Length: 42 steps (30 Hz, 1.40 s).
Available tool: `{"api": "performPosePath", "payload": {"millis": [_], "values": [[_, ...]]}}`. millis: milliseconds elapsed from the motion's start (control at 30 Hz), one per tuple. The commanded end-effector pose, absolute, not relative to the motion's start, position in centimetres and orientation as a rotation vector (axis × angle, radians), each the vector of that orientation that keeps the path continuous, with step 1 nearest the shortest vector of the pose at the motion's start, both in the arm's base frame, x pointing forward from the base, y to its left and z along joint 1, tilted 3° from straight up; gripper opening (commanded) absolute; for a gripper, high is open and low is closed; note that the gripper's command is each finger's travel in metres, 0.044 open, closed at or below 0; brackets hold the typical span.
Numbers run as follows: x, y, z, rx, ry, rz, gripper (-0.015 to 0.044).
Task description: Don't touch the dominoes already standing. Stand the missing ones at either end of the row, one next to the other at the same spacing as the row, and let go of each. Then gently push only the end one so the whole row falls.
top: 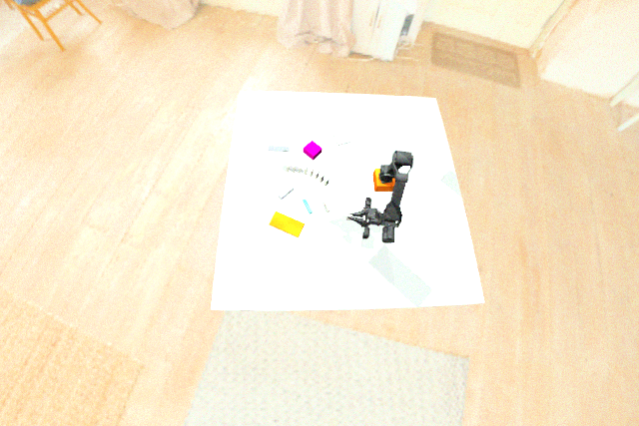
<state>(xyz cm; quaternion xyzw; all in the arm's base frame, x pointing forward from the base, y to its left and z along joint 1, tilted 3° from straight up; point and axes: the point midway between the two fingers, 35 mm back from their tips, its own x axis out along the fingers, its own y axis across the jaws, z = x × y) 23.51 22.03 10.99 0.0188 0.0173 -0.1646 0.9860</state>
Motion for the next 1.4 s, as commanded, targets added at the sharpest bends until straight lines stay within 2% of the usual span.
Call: {"api": "performPosePath", "payload": {"millis": [0,1367], "values": [[23.6,22.1,10.3,0.030,0.034,-0.332,0.0028],[25.0,22.4,1.3,0.028,0.041,-0.333,0.0028]]}}
